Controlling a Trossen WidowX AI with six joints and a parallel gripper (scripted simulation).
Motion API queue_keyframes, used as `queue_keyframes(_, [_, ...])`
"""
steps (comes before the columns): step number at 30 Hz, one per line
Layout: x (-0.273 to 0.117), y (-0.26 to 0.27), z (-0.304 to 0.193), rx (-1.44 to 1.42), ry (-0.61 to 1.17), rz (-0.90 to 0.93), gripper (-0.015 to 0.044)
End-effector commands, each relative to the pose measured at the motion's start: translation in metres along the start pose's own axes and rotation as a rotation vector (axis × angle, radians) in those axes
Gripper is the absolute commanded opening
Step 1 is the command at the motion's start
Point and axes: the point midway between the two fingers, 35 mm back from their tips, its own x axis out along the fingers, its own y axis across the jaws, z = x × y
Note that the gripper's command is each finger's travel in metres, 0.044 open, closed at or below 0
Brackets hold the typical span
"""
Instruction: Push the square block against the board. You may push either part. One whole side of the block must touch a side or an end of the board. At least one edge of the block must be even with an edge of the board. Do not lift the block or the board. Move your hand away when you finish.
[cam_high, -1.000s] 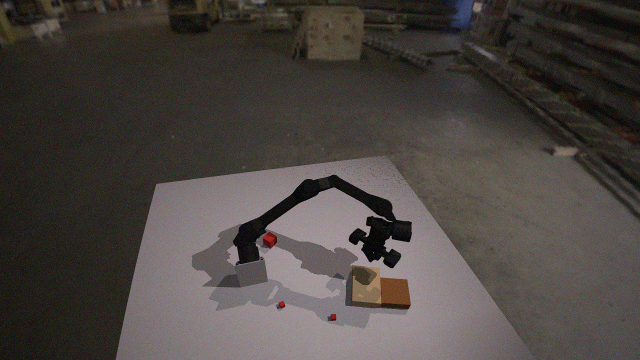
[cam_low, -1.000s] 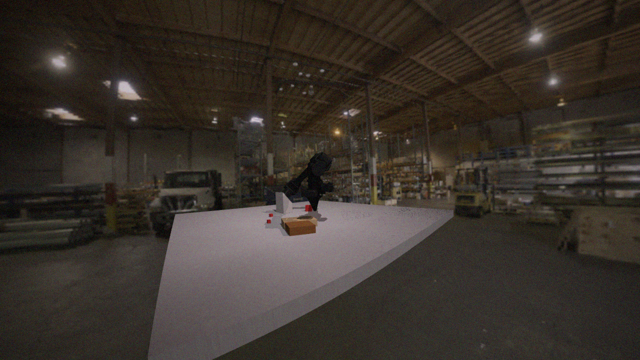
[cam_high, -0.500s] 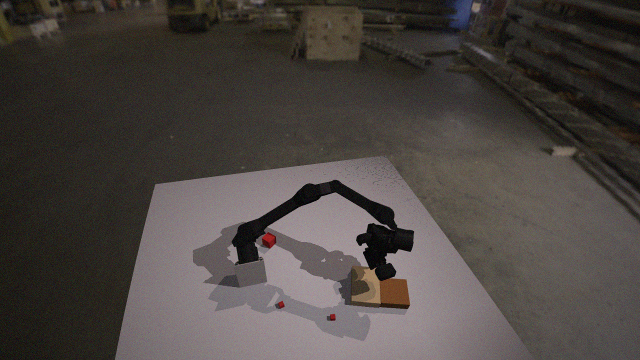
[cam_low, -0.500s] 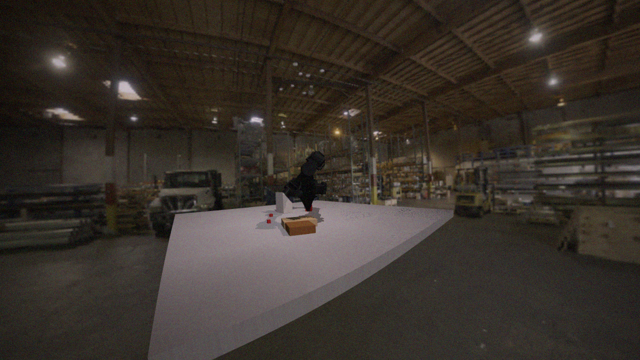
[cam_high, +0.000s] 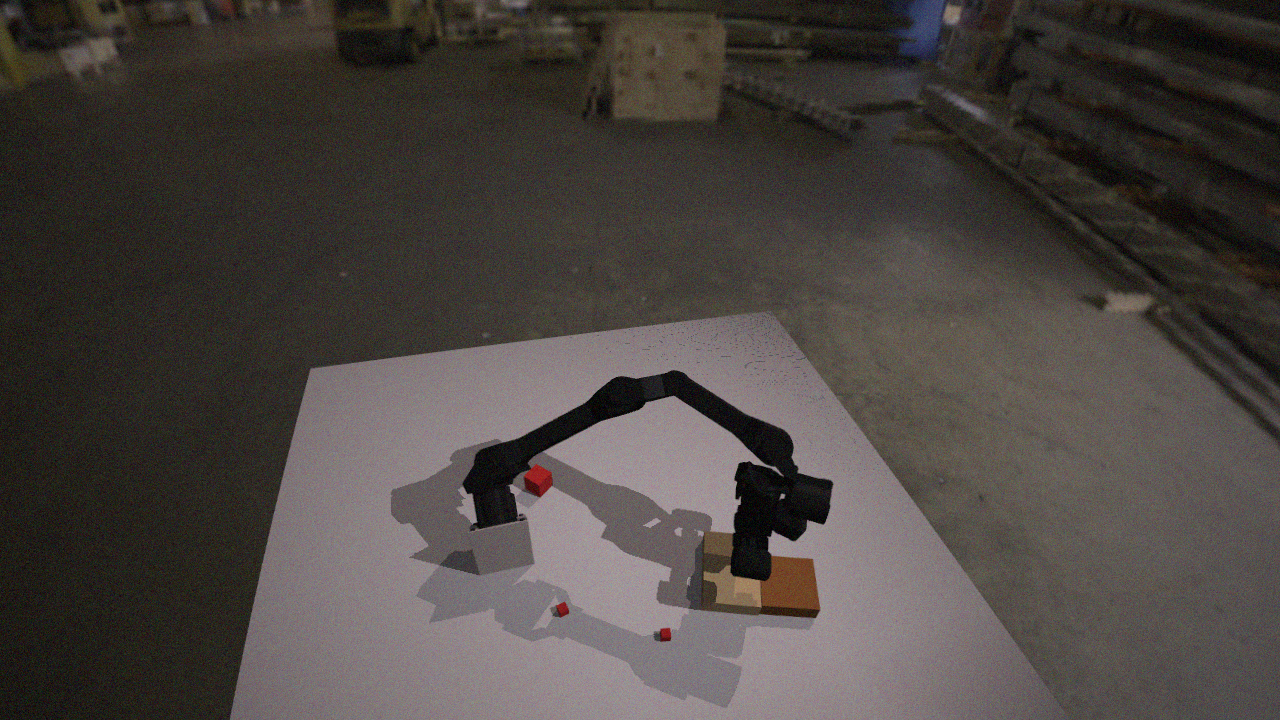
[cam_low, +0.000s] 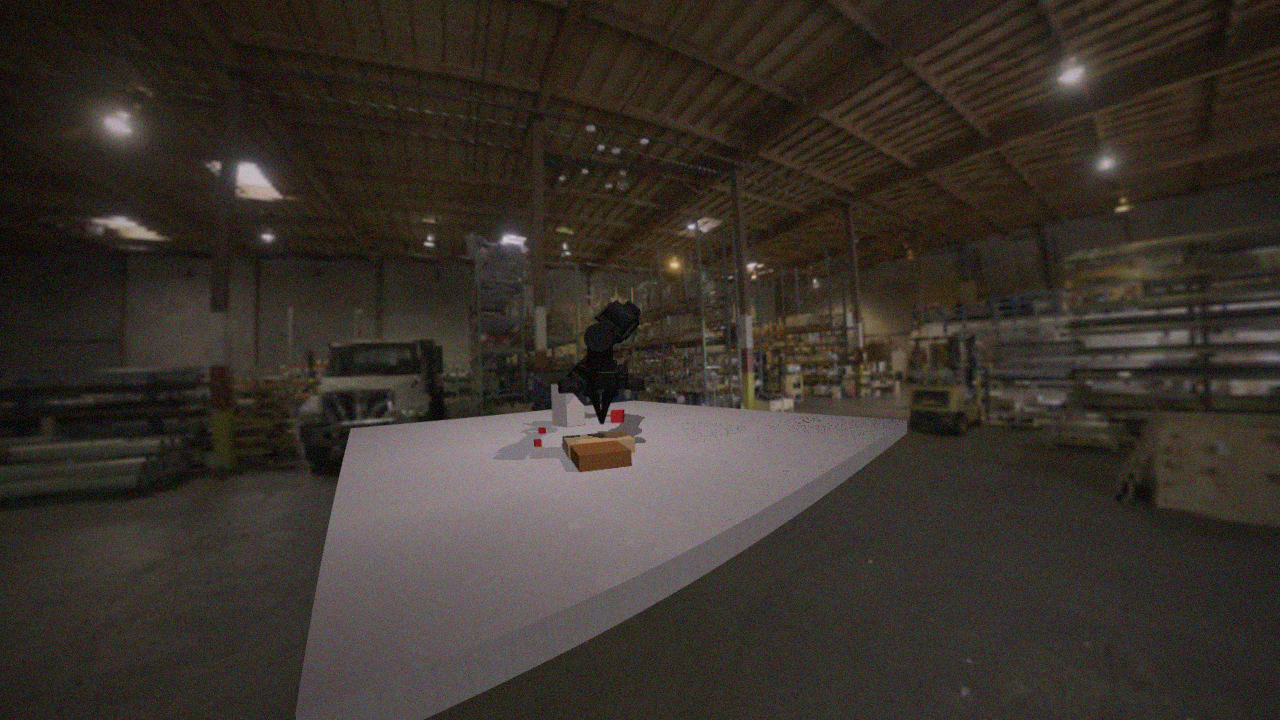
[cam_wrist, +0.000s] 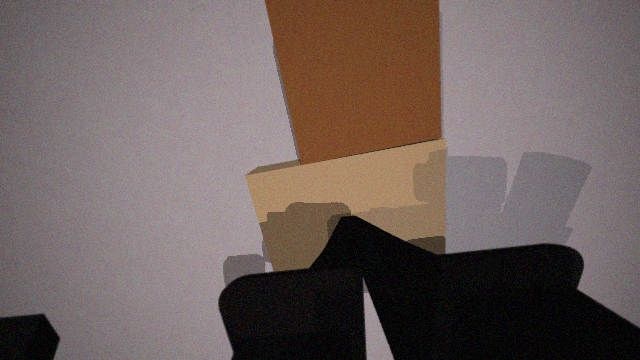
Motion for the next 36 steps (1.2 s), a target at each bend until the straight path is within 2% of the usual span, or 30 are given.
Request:
queue_keyframes(1, [-0.002, -0.008, 0.002, 0.118, -0.005, -0.003, 0.0])
queue_keyframes(36, [0.002, -0.087, -0.001, 1.329, 0.001, 0.002, 0.0])
